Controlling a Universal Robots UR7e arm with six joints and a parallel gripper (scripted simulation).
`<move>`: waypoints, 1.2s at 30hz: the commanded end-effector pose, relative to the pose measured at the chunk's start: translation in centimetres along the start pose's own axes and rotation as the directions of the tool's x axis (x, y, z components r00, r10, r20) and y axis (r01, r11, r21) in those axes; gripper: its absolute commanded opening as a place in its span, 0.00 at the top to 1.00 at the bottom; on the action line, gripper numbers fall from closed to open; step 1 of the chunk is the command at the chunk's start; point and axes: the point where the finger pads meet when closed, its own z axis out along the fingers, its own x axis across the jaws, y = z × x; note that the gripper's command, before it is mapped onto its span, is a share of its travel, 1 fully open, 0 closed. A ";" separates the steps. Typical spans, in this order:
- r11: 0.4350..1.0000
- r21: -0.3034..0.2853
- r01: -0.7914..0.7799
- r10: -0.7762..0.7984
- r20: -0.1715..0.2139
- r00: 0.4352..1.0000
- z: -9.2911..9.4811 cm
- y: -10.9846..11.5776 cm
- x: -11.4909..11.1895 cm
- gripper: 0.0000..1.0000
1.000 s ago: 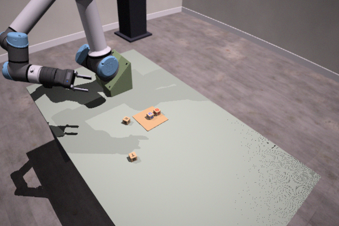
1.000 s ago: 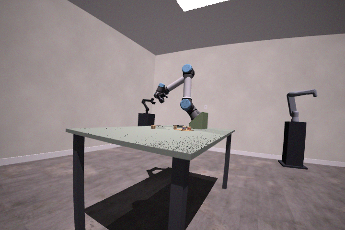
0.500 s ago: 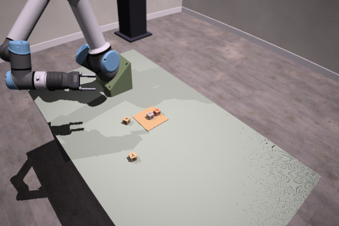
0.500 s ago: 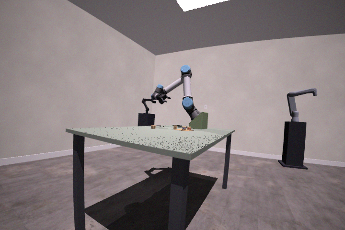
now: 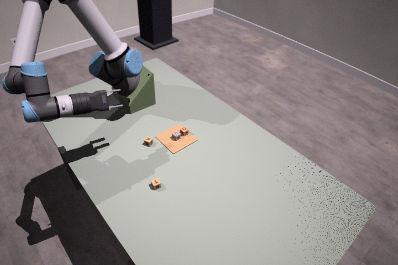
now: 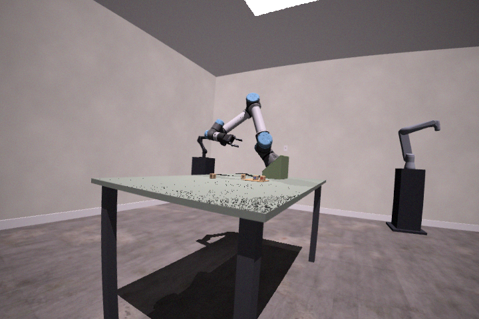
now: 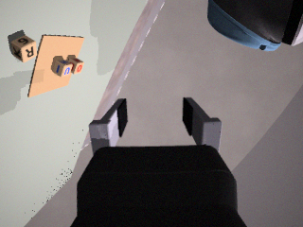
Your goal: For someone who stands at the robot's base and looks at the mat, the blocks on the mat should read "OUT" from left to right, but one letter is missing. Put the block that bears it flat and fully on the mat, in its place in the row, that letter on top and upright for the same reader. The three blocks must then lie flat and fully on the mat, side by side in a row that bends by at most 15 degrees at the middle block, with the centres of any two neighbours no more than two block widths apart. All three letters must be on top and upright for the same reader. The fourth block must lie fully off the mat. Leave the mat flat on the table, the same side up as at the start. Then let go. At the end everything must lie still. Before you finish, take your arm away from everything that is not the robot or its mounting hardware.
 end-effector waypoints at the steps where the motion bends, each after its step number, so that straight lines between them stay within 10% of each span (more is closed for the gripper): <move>1: 0.994 0.091 -0.058 0.059 -0.015 0.998 1.0 -0.7 -0.5 0.00; 16: 0.870 0.419 -0.262 0.247 0.090 0.965 5.3 -2.4 -3.4 0.00; 25: 0.714 0.565 -0.414 0.288 0.302 0.909 9.0 -2.5 -6.0 0.00; 36: 0.584 0.582 -0.565 0.226 0.552 0.802 13.5 -1.8 -8.3 0.00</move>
